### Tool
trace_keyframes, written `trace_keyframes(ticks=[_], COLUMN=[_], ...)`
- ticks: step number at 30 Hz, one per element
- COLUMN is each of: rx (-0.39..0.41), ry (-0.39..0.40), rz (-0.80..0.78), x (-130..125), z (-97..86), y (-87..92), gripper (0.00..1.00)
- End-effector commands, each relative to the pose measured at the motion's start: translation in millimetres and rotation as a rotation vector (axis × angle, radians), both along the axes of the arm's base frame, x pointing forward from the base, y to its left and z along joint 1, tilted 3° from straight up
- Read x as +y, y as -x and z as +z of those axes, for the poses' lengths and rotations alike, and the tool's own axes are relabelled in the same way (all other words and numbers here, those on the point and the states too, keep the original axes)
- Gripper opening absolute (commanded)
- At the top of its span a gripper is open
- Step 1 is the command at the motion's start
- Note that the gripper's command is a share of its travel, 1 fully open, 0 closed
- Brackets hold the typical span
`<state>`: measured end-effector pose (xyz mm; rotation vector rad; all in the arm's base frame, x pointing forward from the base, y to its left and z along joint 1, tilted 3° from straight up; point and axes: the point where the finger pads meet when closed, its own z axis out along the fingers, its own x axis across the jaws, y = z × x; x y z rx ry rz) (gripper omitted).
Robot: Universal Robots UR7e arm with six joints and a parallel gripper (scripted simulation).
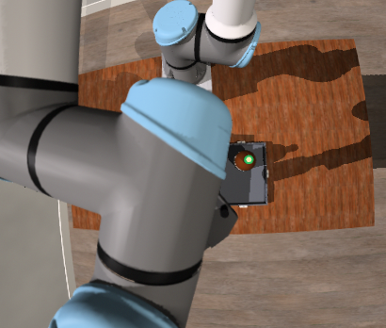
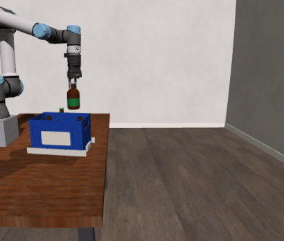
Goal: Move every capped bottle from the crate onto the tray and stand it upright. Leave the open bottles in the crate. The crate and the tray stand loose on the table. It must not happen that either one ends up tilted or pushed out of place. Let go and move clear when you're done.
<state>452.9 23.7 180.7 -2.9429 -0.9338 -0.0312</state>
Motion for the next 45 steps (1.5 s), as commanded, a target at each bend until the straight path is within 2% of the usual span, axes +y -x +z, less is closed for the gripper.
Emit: trace_keyframes(ticks=[1,7,21,24,38,41,45], rx=[-0.002,-0.002,-0.002,-0.002,-0.002,-0.002,-0.002], ry=[0.001,0.000,0.001,0.000,0.000,0.000,0.000], rz=[0.000,0.000,0.000,0.000,0.000,0.000,0.000], x=[10.5,12.8,40.8,37.1,65.0,61.4,69.4], z=[1.2,1.3,2.9,2.7,4.3,4.1,4.6], y=[-0.9,-0.9,-2.1,-1.9,-3.1,-2.8,-3.2], gripper=[0.00,0.00,0.00,0.00,0.00,0.00,0.00])
